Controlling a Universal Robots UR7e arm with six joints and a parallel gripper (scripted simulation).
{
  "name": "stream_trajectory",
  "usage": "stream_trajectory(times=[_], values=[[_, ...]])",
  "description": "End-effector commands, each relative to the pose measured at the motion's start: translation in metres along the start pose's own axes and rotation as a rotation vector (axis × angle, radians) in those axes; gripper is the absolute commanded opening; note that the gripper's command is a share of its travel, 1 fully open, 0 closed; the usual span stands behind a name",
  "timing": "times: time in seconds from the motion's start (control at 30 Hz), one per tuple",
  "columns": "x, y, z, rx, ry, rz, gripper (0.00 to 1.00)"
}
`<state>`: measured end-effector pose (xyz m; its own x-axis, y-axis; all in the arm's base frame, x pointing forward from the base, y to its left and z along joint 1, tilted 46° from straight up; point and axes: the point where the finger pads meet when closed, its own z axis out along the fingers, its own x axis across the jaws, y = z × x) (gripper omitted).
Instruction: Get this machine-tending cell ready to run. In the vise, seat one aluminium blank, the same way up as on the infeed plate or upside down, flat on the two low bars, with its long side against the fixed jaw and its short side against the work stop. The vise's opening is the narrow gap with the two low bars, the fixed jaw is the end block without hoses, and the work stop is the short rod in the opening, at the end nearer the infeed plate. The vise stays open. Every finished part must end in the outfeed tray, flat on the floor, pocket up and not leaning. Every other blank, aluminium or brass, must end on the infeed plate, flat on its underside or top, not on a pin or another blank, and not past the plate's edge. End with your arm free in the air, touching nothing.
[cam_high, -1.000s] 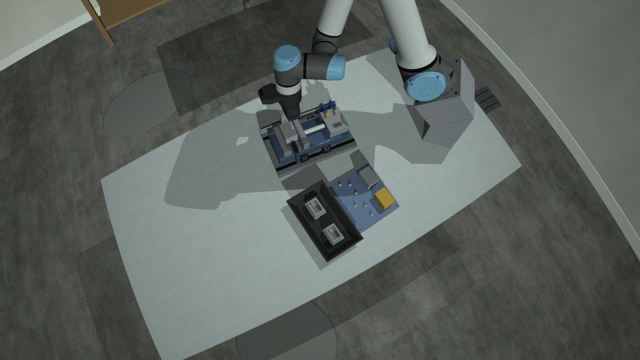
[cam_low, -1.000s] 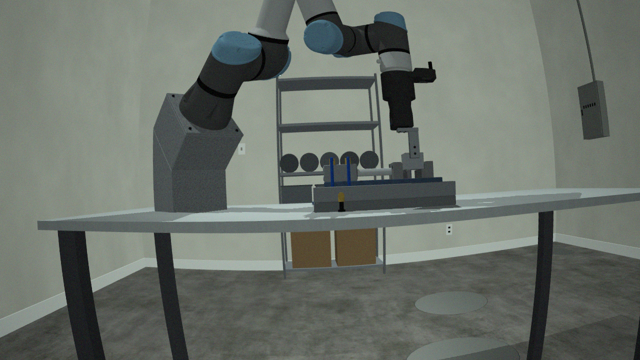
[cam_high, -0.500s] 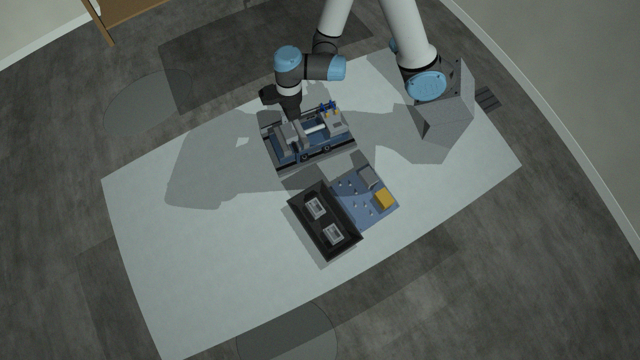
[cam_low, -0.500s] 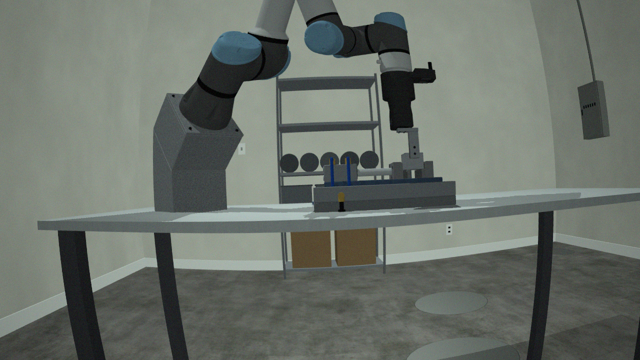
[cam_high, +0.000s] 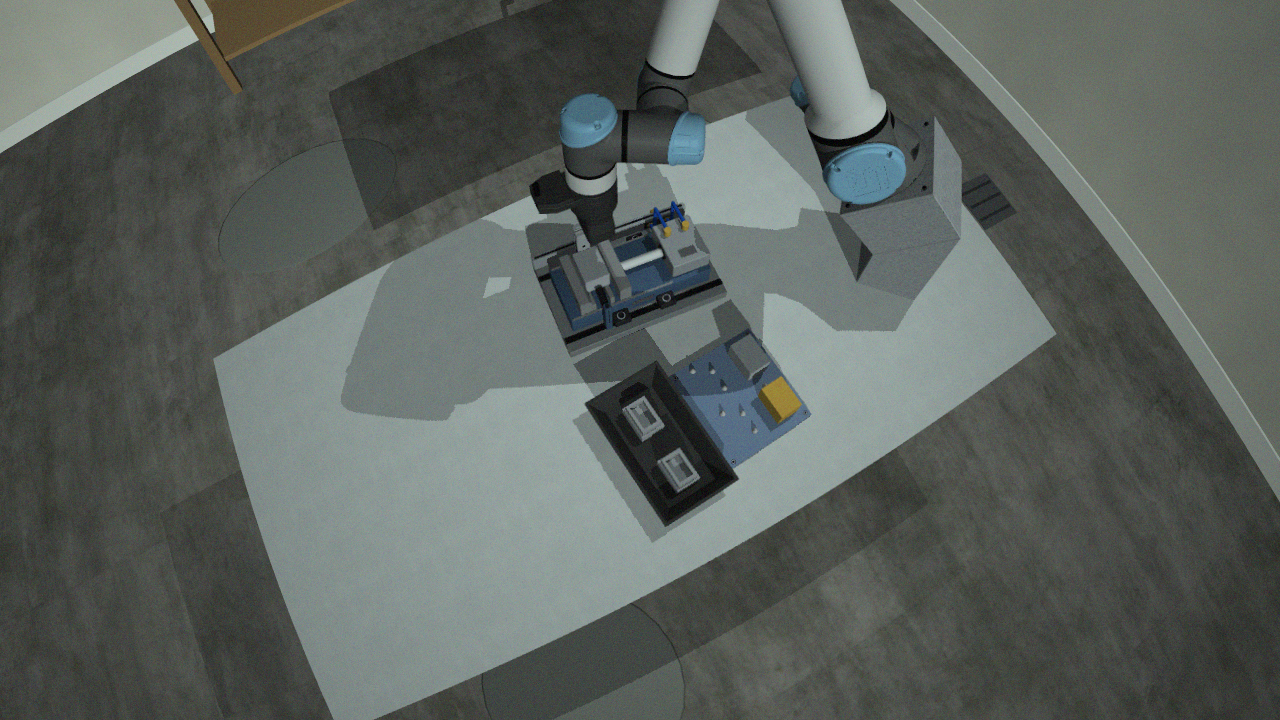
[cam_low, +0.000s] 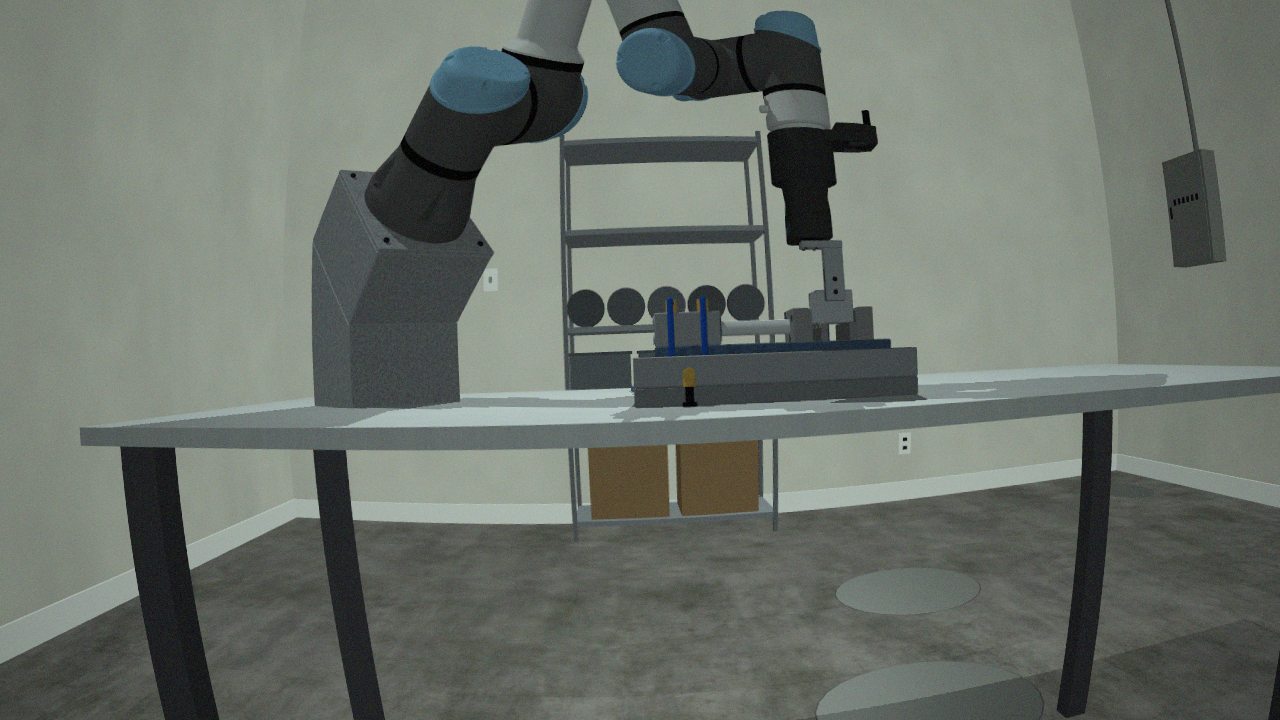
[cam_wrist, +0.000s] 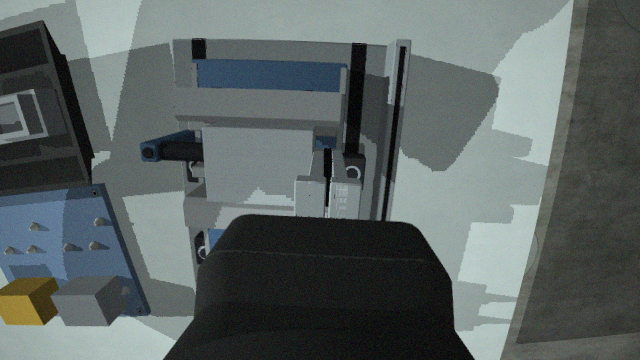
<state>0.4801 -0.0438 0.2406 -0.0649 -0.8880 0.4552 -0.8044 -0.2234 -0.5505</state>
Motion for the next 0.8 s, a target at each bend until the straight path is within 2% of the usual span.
stream_trajectory(times=[0.0,0.77], values=[[-0.0012,-0.0004,-0.0004,0.001,0.000,0.000,0.00],[-0.0047,-0.0004,-0.0004,0.001,0.000,0.000,0.00]])
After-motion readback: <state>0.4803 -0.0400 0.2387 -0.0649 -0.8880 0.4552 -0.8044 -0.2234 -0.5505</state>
